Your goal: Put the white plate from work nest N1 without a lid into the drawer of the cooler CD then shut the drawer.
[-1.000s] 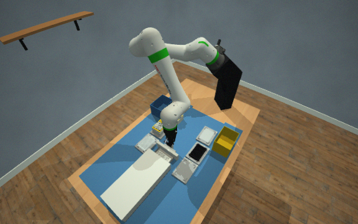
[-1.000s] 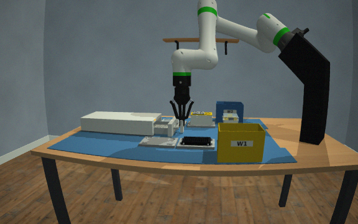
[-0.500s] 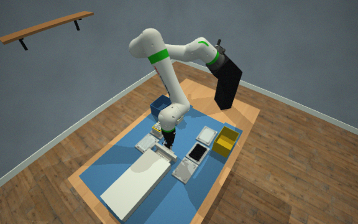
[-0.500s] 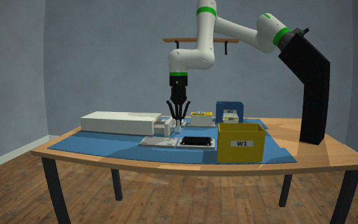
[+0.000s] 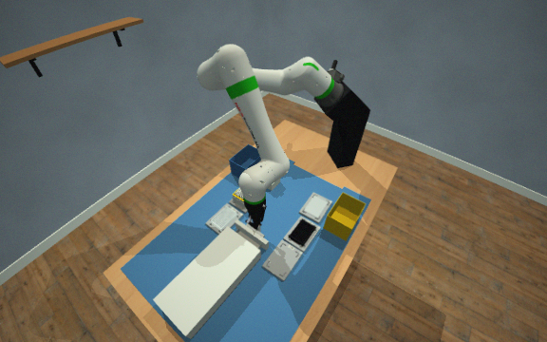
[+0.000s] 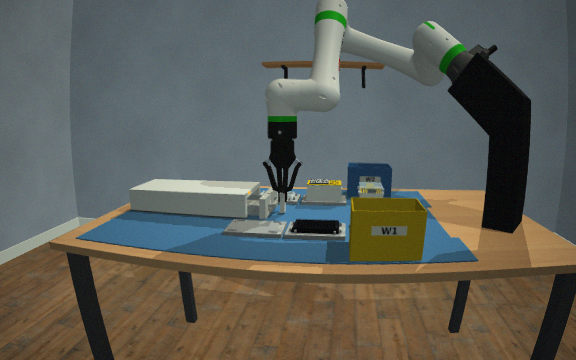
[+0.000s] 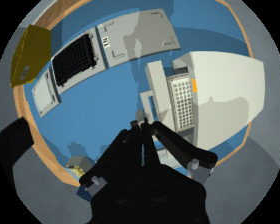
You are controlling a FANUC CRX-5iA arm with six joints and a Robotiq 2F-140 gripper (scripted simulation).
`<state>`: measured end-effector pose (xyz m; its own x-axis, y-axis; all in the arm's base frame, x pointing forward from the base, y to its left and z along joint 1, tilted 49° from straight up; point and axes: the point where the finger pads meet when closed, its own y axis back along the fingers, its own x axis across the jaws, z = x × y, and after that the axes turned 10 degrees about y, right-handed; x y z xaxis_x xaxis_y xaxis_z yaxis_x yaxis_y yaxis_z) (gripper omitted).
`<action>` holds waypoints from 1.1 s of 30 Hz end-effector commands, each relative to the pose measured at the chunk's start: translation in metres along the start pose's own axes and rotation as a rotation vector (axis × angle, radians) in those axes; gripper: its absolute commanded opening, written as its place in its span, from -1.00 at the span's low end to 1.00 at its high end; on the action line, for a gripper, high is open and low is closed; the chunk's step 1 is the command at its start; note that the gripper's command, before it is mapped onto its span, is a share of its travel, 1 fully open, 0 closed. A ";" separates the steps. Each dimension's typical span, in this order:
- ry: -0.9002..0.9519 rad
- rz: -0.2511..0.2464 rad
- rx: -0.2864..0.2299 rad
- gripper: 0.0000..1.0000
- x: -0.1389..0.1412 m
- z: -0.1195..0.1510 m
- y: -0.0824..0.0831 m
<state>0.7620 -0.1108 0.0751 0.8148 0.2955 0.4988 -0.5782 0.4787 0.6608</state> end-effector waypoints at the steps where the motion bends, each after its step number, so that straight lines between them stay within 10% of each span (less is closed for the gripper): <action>1: 0.000 0.000 0.000 -1.00 0.004 0.001 0.000; 33: 0.000 0.000 0.000 -1.00 0.039 0.007 0.000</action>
<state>0.7915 -0.1053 0.0969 0.8148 0.2955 0.4988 -0.5781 0.4787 0.6608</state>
